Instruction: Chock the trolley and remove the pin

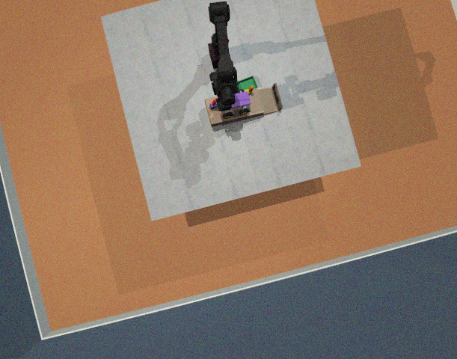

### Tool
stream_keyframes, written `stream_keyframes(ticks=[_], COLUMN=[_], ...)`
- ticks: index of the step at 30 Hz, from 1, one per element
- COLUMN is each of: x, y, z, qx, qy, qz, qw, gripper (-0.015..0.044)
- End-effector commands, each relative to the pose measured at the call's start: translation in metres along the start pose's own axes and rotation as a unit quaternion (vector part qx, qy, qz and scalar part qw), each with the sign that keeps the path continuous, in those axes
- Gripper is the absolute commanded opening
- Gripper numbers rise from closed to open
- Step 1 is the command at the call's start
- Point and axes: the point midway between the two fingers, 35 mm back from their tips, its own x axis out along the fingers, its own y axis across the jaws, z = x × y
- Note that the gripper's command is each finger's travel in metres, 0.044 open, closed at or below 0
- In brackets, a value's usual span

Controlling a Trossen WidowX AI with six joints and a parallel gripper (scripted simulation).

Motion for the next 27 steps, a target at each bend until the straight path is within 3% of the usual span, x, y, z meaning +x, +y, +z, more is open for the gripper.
stream_keyframes(ticks=[1,27], x=[0.005,0.039], y=[0.0,0.0], z=[-0.001,-0.002], qx=[0.006,0.006], qy=[0.002,0.002], qz=[0.001,0.001], qw=[1.0,1.0], gripper=[0.019,0.019])
